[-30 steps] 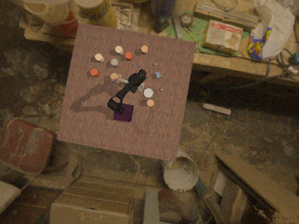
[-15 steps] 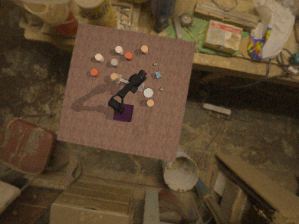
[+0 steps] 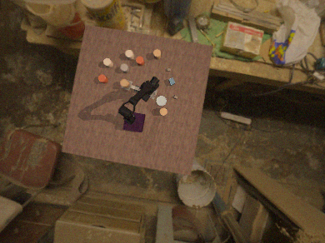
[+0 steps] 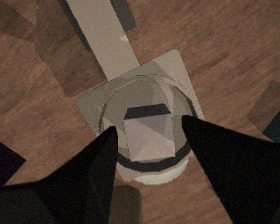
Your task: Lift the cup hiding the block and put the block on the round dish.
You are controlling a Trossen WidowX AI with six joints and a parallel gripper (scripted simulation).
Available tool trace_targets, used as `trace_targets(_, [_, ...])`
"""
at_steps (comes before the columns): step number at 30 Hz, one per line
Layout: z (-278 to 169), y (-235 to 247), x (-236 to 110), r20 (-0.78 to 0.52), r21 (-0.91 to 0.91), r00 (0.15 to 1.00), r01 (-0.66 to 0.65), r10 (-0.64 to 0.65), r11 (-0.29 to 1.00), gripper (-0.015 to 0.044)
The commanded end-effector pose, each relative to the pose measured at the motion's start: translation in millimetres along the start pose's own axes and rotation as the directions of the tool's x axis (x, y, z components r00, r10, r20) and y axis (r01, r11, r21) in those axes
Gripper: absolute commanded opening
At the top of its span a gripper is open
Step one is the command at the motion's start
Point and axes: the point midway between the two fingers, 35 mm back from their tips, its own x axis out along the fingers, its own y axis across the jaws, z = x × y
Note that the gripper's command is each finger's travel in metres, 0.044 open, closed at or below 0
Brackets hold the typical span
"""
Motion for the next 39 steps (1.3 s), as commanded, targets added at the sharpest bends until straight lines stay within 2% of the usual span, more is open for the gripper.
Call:
trace_targets(1, [-1,1,3,-0.005,0.002,1.000,-0.001,0.001,1.000,0.0181])
trace_targets(2, [-1,1,3,-0.005,0.002,1.000,-0.001,0.001,1.000,0.0155])
trace_targets(10, [-1,1,3,-0.005,0.002,1.000,-0.001,0.001,1.000,0.0102])
trace_targets(14, [-1,-1,-6,-0.005,0.002,1.000,0.000,0.000,1.000,0.0000])
trace_targets(29, [0,0,-92,-0.005,0.002,1.000,0.000,0.000,1.000,0.0000])
trace_targets(34, [-1,0,-92,-0.005,0.002,1.000,0.000,0.000,1.000,0.0000])
trace_targets(39, [-22,-8,-72,-0.007,0.002,1.000,0.000,0.000,1.000,0.0000])
